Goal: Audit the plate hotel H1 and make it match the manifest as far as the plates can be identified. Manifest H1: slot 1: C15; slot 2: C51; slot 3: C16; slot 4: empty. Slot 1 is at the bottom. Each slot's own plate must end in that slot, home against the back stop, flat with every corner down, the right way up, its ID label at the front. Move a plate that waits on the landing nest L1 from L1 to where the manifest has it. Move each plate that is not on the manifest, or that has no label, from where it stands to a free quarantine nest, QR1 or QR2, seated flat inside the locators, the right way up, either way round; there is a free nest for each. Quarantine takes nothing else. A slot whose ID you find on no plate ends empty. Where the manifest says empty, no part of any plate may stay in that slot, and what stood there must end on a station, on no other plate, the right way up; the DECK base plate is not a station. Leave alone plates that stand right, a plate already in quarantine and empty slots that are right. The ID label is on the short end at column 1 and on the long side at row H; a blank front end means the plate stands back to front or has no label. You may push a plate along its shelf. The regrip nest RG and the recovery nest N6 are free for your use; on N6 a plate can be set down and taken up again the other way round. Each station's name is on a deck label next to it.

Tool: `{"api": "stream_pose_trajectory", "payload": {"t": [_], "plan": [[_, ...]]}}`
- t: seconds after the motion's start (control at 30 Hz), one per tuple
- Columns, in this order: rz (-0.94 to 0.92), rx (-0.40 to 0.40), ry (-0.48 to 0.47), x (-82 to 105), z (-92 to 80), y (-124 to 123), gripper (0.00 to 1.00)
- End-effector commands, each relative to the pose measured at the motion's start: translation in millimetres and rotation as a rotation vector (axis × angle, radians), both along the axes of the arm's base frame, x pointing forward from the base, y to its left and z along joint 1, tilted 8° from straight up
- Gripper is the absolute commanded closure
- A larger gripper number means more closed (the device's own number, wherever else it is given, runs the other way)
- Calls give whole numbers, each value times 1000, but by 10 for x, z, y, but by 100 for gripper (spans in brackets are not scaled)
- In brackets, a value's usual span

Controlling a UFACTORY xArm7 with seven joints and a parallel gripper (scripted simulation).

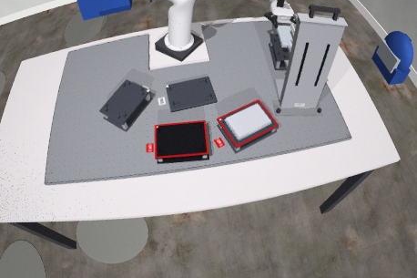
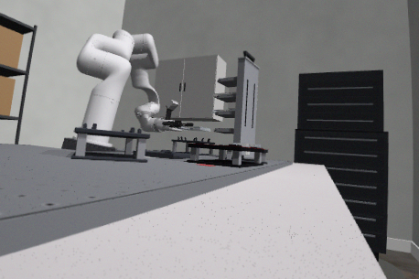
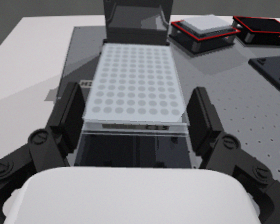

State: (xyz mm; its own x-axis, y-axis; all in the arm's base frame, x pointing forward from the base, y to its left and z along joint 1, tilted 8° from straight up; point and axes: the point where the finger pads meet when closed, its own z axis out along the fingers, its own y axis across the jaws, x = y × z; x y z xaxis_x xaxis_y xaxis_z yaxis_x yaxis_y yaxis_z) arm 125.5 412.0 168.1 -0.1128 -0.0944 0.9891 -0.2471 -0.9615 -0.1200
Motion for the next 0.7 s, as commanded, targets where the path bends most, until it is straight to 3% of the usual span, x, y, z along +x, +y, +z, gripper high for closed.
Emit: {"api": "stream_pose_trajectory", "payload": {"t": [0.0, 0.43, 0.67], "plan": [[0, 3, 1, -8, 62, 2, 100], [0, 3, 1, -8, 61, 1, 100], [0, 3, 1, 82, 70, -22, 100]]}}
